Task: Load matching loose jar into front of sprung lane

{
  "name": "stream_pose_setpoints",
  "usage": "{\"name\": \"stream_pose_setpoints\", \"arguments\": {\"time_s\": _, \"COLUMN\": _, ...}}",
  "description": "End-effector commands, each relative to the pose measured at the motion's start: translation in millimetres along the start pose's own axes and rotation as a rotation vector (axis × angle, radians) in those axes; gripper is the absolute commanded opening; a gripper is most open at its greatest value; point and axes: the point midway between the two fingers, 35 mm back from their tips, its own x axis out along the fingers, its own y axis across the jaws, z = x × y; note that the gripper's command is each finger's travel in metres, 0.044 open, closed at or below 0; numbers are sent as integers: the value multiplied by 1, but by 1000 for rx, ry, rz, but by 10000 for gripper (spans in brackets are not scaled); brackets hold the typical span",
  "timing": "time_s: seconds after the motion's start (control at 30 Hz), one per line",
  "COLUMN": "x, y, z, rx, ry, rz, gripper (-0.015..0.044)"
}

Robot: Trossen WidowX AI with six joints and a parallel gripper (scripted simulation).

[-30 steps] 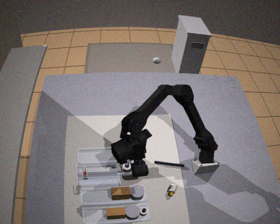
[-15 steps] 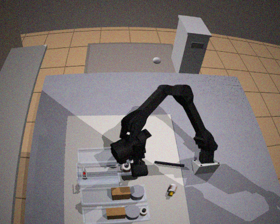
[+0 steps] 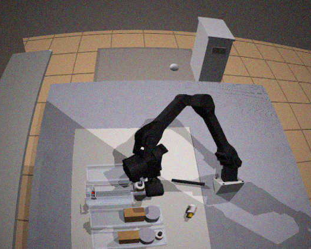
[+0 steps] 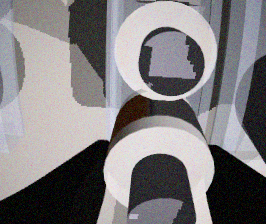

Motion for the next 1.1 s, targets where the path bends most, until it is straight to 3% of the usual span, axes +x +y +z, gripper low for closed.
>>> {"name": "stream_pose_setpoints", "arguments": {"time_s": 0.0, "x": 1, "y": -2, "z": 4, "rx": 7, "ry": -16, "rz": -10, "gripper": 0}}
{"name": "stream_pose_setpoints", "arguments": {"time_s": 1.07, "x": 10, "y": -2, "z": 3, "rx": 7, "ry": -16, "rz": -10, "gripper": 0}}
